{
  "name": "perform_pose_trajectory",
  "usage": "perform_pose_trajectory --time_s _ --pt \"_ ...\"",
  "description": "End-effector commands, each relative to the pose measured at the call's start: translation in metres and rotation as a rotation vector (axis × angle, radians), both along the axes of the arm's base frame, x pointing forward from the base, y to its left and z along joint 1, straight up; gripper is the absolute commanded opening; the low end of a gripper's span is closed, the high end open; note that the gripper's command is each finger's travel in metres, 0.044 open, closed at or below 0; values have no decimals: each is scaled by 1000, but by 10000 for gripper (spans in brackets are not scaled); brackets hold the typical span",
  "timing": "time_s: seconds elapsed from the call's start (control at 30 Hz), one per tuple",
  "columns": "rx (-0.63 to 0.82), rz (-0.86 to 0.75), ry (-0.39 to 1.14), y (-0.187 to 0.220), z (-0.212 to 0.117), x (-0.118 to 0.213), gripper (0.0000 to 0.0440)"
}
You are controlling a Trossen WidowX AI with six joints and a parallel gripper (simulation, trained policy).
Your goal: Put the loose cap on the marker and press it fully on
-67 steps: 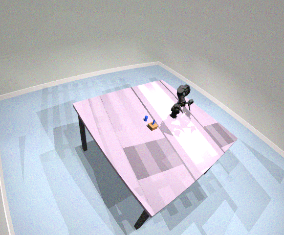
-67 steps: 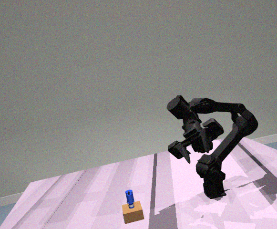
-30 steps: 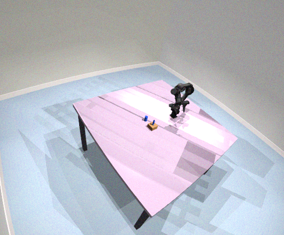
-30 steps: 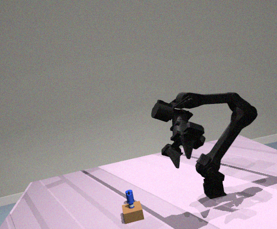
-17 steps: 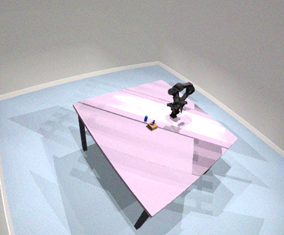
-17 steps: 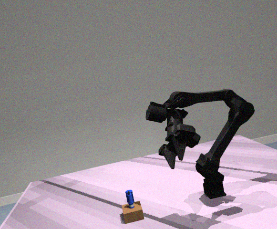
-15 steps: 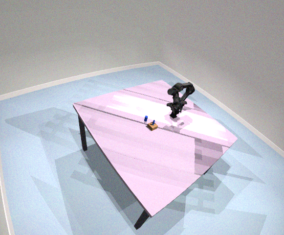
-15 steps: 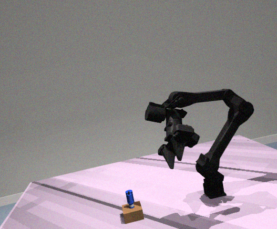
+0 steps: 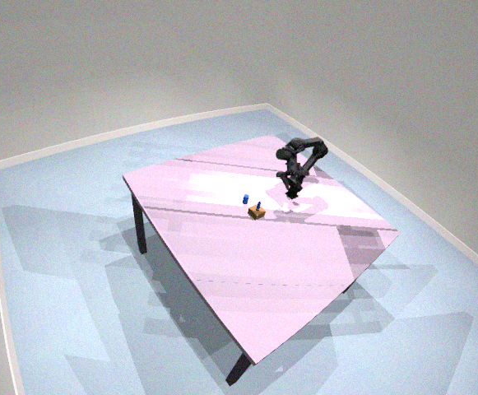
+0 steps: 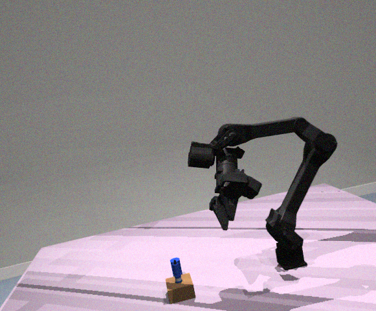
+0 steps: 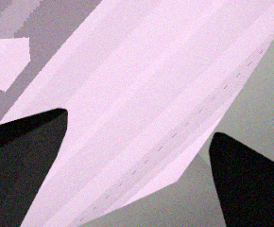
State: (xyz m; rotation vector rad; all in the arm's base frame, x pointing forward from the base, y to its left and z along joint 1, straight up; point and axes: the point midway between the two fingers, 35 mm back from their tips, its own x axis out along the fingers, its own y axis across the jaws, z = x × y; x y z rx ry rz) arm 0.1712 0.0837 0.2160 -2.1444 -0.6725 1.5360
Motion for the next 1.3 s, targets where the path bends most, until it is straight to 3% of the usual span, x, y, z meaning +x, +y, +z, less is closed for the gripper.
perform_pose_trajectory --time_s 0.0,1.27 --pt "-12 -16 16 -4 -1 4 321" --pt "-110 -239 227 -70 -19 60 319"
